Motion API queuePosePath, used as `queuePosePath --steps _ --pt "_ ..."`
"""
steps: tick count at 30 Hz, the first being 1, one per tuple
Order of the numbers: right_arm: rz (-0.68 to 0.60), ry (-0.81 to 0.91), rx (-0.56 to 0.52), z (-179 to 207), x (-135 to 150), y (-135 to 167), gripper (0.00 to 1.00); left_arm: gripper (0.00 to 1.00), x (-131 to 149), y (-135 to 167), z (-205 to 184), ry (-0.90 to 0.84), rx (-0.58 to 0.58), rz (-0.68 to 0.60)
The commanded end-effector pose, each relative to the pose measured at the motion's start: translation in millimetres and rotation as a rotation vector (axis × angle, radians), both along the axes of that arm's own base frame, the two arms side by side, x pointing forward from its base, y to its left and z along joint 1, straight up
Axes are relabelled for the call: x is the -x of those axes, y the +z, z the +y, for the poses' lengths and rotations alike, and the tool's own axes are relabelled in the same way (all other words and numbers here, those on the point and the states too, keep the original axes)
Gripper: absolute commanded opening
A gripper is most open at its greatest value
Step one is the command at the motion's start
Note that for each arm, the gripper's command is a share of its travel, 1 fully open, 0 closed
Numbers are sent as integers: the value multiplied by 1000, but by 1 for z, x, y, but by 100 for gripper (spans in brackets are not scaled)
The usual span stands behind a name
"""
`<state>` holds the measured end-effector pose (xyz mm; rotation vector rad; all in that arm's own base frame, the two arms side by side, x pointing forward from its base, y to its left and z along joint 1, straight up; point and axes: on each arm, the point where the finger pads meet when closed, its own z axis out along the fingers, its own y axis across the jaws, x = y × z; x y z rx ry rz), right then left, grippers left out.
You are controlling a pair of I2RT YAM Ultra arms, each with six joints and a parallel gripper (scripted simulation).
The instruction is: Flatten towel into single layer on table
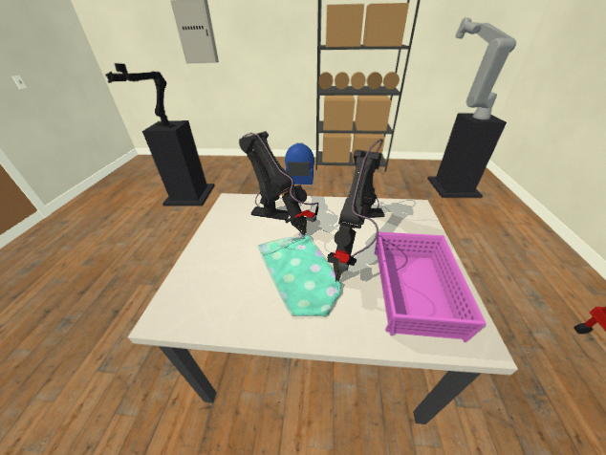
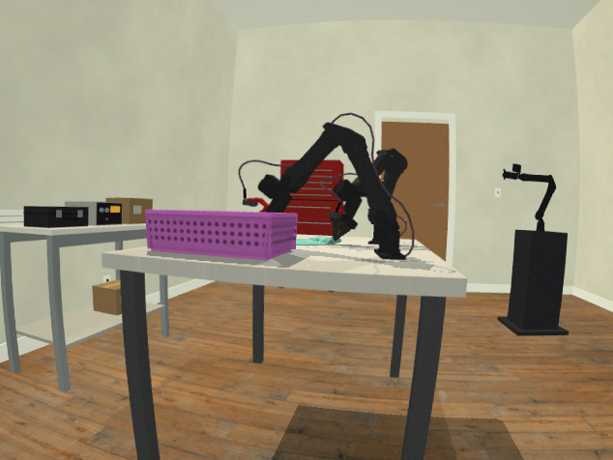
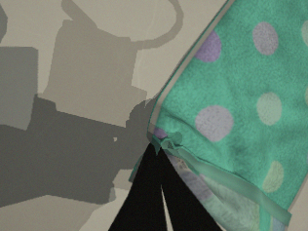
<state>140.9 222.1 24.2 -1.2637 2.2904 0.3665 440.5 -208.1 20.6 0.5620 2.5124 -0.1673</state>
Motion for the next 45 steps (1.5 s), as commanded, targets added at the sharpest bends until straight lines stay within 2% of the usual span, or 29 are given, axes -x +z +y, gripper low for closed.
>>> queuePosePath --steps 1,7,8,10,11,14,15,16,18,19,21,22,24,25,27,28,32,33,35,36,39,41,42,44,45 --pt "-1 23 -27 10 3 -8 0 0 -7 11 4 8 23 -55" --pt "0 41 -27 14 6 -14 0 0 -6 10 2 5 28 -66" --pt "0 57 -27 18 9 -14 0 0 -3 5 14 24 23 -55" --pt "0 58 -27 18 9 -14 0 0 -2 5 14 24 21 -51" --pt "-20 74 -61 34 6 0 0 0 -1 5 18 32 22 -55" --pt "-20 74 -61 34 6 0 0 0 1 4 19 32 17 -44" --pt "-6 73 -38 29 8 -4 0 0 -3 12 12 21 24 -58" --pt "-26 69 -71 33 5 10 12 12 -6 20 8 17 30 -70" --pt "-29 67 -72 32 5 10 12 12 -7 20 9 18 30 -70" --pt "-31 66 -71 32 4 17 33 33 -6 27 9 18 30 -70" --pt "-32 66 -70 32 4 17 33 33 -6 27 9 18 30 -70" --pt "-32 66 -70 31 4 24 54 54 -6 34 9 18 30 -70" --pt "-32 66 -70 31 4 24 54 54 -6 34 9 18 30 -70" --pt "-32 66 -70 31 4 27 64 64 -6 37 9 18 30 -70" --pt "-32 66 -70 31 4 27 64 64 -6 37 9 18 30 -70" --pt "-32 66 -70 31 5 41 64 64 -5 50 9 18 30 -70" --pt "-32 66 -70 31 5 41 64 64 -5 50 9 18 30 -70" --pt "-32 66 -70 30 5 65 64 64 -4 75 10 18 30 -70" --pt "-32 66 -70 30 5 65 64 64 -4 75 10 18 30 -70" --pt "-32 66 -70 29 6 78 64 64 -4 88 10 18 30 -70" --pt "-33 33 -70 22 -1 81 64 64 -4 91 2 3 30 -70" --pt "-34 32 -69 22 -2 81 64 64 -4 75 2 3 16 -41" --pt "-36 -16 -68 10 -10 88 64 64 -8 81 -11 -17 15 -38" --pt "-41 -16 -65 10 -11 88 64 64 -8 81 -11 -18 16 -37" --pt "-39 -81 -66 -6 -22 98 64 64 -14 91 -30 -45 17 -37"
